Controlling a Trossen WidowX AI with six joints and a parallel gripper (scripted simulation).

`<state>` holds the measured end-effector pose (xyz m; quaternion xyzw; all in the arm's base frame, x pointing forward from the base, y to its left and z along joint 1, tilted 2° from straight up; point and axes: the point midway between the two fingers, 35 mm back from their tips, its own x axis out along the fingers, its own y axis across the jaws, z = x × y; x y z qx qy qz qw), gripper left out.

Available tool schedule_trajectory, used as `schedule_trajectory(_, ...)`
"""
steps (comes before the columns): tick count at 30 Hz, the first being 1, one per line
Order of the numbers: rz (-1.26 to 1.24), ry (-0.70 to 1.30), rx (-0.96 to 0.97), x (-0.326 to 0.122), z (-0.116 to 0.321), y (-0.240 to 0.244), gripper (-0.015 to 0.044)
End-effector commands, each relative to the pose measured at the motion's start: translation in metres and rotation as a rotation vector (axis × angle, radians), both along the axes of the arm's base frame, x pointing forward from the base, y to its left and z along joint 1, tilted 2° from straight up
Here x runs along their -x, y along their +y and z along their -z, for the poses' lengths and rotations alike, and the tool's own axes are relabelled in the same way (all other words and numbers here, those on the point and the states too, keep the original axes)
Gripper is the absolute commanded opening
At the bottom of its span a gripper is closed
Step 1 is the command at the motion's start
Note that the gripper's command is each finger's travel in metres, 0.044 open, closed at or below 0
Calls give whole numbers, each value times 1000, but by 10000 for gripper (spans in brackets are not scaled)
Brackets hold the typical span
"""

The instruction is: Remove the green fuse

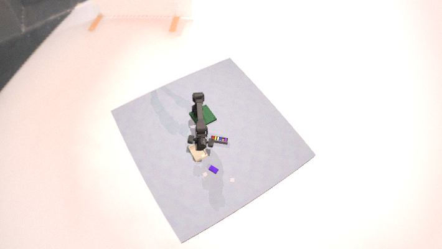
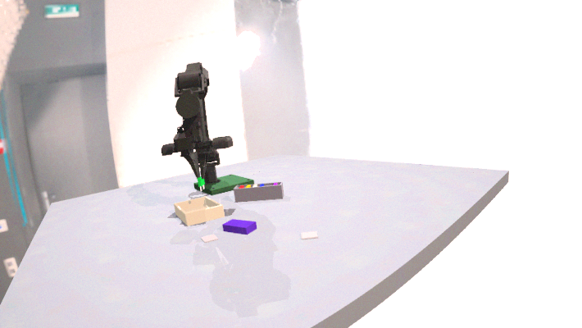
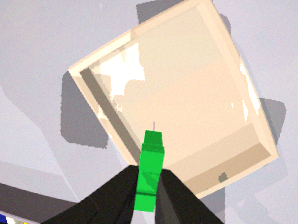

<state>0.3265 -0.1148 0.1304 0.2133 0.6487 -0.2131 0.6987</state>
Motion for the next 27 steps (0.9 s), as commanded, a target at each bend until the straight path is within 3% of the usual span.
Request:
schedule_trajectory(1,-1,4,-3,6,1,-21,0)
schedule_trajectory(27,-1,4,-3,4,36,-23,0)
